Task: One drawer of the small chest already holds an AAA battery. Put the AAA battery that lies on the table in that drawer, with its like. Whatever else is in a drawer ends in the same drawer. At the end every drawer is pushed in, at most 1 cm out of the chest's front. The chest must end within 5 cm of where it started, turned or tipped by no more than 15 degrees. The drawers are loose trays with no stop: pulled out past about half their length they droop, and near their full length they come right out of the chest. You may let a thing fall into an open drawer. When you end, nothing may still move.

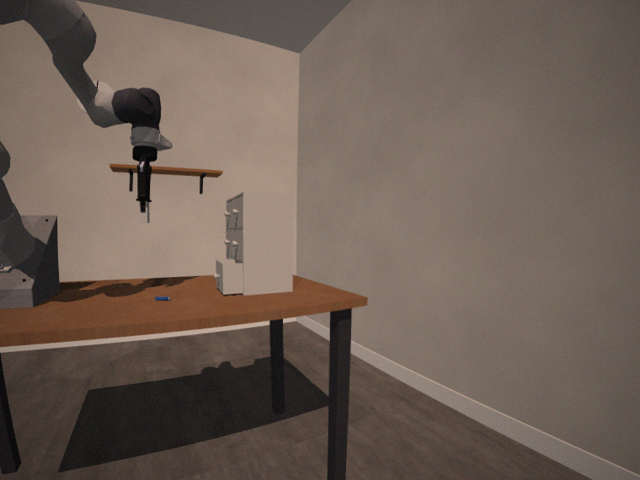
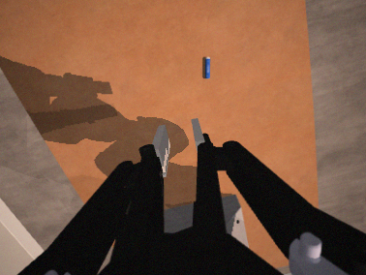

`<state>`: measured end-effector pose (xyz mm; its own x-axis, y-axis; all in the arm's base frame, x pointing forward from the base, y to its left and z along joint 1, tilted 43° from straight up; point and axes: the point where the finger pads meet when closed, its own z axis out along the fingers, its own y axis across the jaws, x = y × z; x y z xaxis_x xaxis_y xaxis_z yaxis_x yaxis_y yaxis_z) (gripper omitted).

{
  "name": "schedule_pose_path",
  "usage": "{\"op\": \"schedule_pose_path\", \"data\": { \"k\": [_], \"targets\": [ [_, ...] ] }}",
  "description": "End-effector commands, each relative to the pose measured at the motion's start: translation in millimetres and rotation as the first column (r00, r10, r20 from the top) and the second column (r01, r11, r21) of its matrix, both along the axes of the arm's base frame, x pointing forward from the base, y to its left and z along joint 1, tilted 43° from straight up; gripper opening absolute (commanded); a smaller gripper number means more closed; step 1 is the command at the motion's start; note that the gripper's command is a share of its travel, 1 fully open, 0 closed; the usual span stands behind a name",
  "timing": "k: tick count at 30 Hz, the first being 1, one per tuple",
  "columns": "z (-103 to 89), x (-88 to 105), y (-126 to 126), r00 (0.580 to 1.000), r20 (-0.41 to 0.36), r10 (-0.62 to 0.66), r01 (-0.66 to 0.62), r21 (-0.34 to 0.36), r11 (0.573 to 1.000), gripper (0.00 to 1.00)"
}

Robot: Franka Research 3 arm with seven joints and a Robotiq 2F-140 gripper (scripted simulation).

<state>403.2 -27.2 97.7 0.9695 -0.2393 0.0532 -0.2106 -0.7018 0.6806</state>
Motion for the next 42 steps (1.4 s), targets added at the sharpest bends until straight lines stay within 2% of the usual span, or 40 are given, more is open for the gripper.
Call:
{"op": "schedule_pose_path", "data": {
  "k": [1,37,38,42],
  "targets": [
    [0.5,-3.3,-1.7,0.998,-0.051,0.032,-0.032,0.004,0.999,0.2],
    [0.5,-3.3,-1.7,0.998,-0.051,0.032,-0.032,0.004,0.999,0.2],
    [0.7,-2.2,-1.1,0.999,-0.043,0.032,-0.032,0.004,0.999,1.0],
    [0.7,-2.2,-1.1,0.999,-0.043,0.032,-0.032,0.004,0.999,1.0]
  ]
}}
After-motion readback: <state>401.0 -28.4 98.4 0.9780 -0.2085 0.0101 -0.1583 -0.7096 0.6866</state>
